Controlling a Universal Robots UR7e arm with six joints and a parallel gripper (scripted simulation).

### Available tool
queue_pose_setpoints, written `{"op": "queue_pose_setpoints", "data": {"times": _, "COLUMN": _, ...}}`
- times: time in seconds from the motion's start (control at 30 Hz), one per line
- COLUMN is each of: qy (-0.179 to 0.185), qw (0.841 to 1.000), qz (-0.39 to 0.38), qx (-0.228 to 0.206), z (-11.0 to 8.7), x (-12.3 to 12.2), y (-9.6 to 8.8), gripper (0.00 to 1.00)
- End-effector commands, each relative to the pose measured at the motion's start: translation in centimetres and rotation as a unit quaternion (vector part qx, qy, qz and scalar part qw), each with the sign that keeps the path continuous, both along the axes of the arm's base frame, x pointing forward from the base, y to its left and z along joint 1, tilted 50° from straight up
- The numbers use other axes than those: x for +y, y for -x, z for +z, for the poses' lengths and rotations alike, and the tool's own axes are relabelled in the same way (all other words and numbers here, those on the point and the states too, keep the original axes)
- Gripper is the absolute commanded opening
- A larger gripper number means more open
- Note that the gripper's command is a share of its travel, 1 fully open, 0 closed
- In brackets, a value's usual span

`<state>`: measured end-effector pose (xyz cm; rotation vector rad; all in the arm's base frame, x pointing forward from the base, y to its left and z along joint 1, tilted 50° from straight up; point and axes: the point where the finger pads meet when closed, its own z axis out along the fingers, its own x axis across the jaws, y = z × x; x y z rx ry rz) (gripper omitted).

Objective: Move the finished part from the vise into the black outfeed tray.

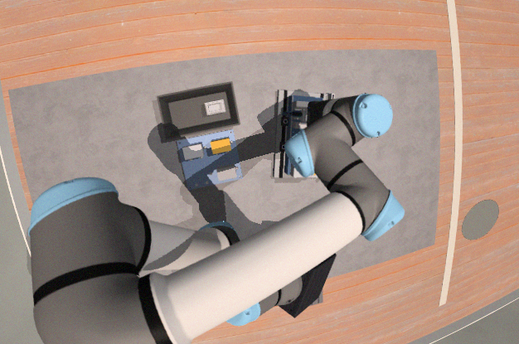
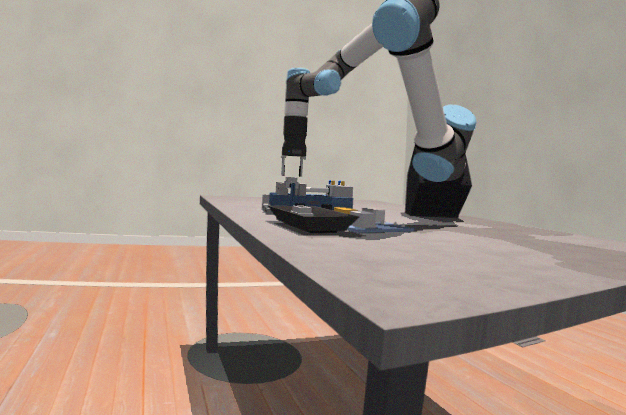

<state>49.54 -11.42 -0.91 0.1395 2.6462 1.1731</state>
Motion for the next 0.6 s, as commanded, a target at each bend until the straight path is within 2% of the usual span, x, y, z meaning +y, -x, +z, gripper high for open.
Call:
{"op": "queue_pose_setpoints", "data": {"times": 0.0, "qy": 0.000, "qw": 1.000, "qz": 0.000, "qx": 0.000, "z": 0.01, "x": -0.04, "y": -0.02, "gripper": 1.00}}
{"op": "queue_pose_setpoints", "data": {"times": 0.57, "qy": 0.000, "qw": 1.000, "qz": 0.000, "qx": 0.000, "z": -0.21, "x": 0.19, "y": -0.11, "gripper": 1.00}}
